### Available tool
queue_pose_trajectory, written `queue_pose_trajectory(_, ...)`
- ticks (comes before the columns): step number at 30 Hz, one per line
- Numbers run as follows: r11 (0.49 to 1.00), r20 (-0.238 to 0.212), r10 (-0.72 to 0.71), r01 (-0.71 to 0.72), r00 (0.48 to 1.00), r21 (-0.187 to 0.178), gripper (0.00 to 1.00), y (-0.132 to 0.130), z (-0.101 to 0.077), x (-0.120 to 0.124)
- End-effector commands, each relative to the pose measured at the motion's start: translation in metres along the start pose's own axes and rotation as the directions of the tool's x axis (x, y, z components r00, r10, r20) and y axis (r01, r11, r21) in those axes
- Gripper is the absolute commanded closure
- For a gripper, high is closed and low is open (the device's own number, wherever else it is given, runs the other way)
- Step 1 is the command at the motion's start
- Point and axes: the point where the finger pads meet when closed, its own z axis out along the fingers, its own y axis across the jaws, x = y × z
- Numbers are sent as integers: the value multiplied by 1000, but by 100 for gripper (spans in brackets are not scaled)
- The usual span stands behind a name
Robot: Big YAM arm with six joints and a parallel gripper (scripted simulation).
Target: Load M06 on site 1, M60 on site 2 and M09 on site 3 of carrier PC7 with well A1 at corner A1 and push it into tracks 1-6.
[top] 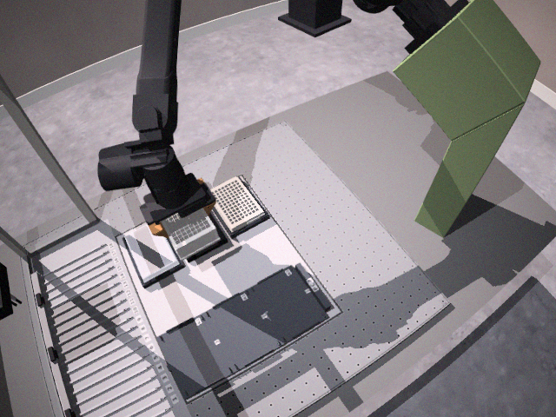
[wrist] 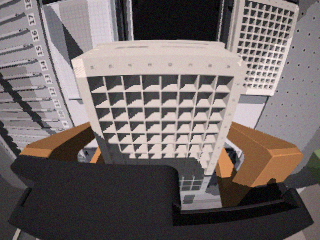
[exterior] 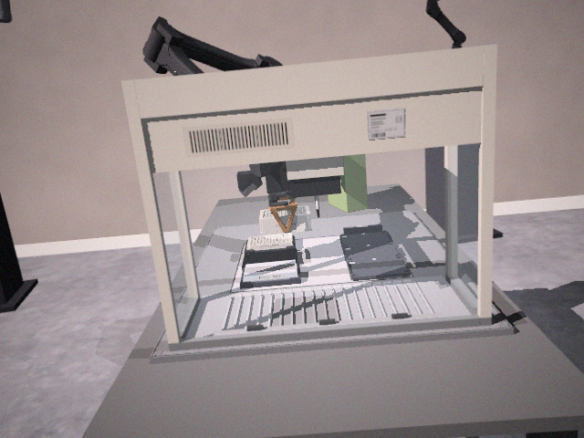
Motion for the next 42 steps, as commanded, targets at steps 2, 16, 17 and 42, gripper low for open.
queue_pose_trajectory(2, 999, -3, 14, -14, 1000, -30, 100, 19, -15, 16)
queue_pose_trajectory(16, 999, -3, 14, -14, 1000, -33, 100, 42, -17, 64)
queue_pose_trajectory(17, 999, -3, 14, -14, 1000, -33, 100, 42, -17, 64)
queue_pose_trajectory(42, 999, -3, 14, -14, 1000, -38, 100, 83, -21, 148)
